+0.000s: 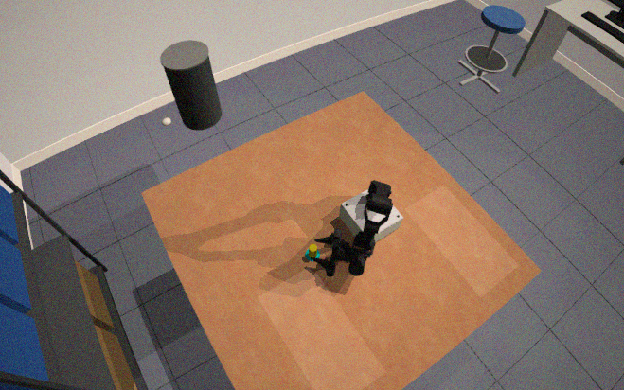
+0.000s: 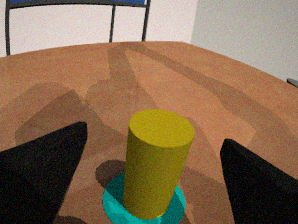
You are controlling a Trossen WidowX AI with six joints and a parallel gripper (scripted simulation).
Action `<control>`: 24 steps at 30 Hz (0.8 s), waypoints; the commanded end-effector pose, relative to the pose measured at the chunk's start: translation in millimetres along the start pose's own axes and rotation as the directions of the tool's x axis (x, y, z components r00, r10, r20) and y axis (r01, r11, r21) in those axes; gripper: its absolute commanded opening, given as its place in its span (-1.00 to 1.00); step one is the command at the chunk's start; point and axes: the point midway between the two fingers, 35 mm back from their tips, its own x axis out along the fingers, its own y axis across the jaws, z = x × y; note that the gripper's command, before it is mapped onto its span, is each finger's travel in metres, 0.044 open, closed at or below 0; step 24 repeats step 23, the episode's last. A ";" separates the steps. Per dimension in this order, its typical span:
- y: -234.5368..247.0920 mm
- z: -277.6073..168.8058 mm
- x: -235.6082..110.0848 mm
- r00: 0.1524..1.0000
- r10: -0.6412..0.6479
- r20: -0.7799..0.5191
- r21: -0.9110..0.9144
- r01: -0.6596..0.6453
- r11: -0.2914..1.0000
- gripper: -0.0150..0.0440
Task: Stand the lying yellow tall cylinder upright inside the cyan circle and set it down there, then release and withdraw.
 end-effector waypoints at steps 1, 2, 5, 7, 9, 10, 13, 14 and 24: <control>0.6 0.3 0.0 1.000 0.000 0.001 0.006 0.000 1.000 0.86; 0.6 0.3 0.0 1.000 0.000 0.001 0.006 0.000 1.000 0.86; 1.8 7.7 -0.6 1.000 0.000 0.001 0.007 0.000 1.000 0.86; 3.0 17.9 -1.5 1.000 0.000 0.002 0.009 0.000 1.000 0.86; 3.8 28.1 -2.5 1.000 0.000 0.003 0.011 0.000 1.000 0.86; 4.0 33.2 -3.0 1.000 0.000 0.003 0.012 0.000 1.000 0.86; 4.0 48.2 -4.5 1.000 -0.001 0.005 0.014 0.001 1.000 0.86; 3.7 53.2 -5.0 1.000 -0.001 0.005 0.015 0.001 1.000 0.86; -1.4 89.0 -9.2 1.000 -0.002 0.008 0.021 0.002 1.000 0.86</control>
